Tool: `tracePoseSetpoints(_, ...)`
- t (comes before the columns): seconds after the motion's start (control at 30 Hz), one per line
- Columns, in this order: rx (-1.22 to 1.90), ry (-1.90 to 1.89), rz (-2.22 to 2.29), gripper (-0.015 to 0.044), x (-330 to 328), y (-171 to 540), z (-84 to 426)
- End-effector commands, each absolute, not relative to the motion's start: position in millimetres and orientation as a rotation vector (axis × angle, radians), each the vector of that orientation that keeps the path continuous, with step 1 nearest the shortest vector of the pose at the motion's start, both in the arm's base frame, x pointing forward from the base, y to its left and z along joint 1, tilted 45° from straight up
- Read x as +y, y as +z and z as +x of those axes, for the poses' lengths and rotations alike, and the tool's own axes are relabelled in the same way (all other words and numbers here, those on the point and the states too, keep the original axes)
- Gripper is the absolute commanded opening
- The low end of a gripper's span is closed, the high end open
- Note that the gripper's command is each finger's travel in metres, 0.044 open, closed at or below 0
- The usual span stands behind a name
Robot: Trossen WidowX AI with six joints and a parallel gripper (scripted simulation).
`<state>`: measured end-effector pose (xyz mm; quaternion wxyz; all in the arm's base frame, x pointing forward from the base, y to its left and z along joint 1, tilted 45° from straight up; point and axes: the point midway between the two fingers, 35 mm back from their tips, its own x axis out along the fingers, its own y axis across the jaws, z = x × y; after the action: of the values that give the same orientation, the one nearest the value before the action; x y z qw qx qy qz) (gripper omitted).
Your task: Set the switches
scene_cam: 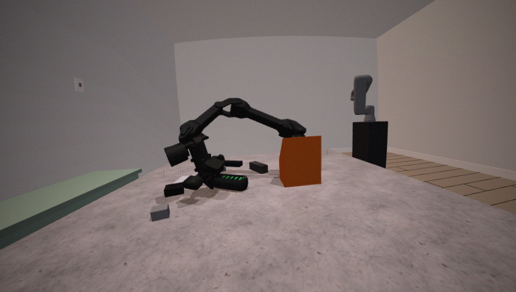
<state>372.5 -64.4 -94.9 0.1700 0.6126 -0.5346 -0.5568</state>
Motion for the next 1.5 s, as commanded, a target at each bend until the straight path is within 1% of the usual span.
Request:
tracePoseSetpoints(0.0, -1.515, -1.579, 1.735, 0.0, -68.8, -98.7, 371.6)
tracePoseSetpoints(1.47, -1.515, -1.579, 1.734, 0.0, -80.3, -87.0, 361.7)
